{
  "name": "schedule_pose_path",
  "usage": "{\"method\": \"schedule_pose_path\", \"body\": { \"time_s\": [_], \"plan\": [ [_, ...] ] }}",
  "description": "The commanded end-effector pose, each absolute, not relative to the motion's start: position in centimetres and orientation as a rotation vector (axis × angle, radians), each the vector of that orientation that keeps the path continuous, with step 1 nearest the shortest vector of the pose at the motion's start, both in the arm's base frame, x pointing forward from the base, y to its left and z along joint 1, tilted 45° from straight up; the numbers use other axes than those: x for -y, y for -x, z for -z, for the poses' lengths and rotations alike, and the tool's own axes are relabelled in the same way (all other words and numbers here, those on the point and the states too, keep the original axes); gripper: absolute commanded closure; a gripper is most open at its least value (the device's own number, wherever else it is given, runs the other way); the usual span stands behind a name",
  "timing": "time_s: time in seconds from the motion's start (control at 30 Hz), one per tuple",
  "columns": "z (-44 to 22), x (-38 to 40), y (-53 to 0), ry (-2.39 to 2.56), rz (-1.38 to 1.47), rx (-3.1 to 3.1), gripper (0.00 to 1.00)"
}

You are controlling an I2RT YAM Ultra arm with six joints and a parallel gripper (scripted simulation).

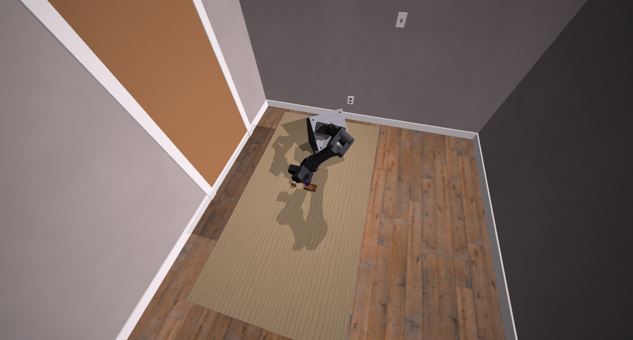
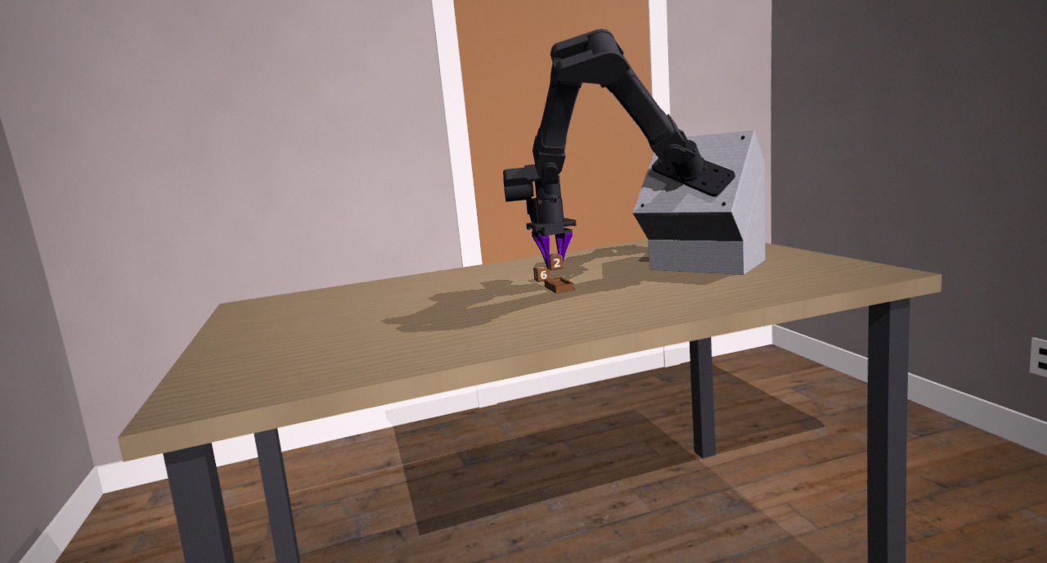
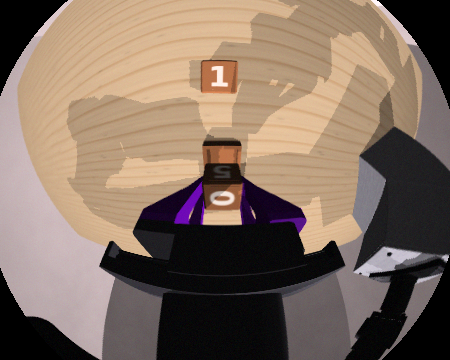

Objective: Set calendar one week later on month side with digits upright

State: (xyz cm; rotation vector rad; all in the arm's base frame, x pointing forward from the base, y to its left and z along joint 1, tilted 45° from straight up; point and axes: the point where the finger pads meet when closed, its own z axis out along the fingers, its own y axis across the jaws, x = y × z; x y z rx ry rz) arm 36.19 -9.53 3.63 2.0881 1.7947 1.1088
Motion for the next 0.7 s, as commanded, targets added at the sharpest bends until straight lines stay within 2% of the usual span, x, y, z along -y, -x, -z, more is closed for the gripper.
{"method": "schedule_pose_path", "body": {
  "time_s": [0.0,0.67],
  "plan": [
    [-3.81,10.04,-36.2,-2.086,-1.096,-1.782,0.73],
    [-3.56,9.93,-36.42,-2.086,-1.096,-1.782,0.73]
  ]
}}
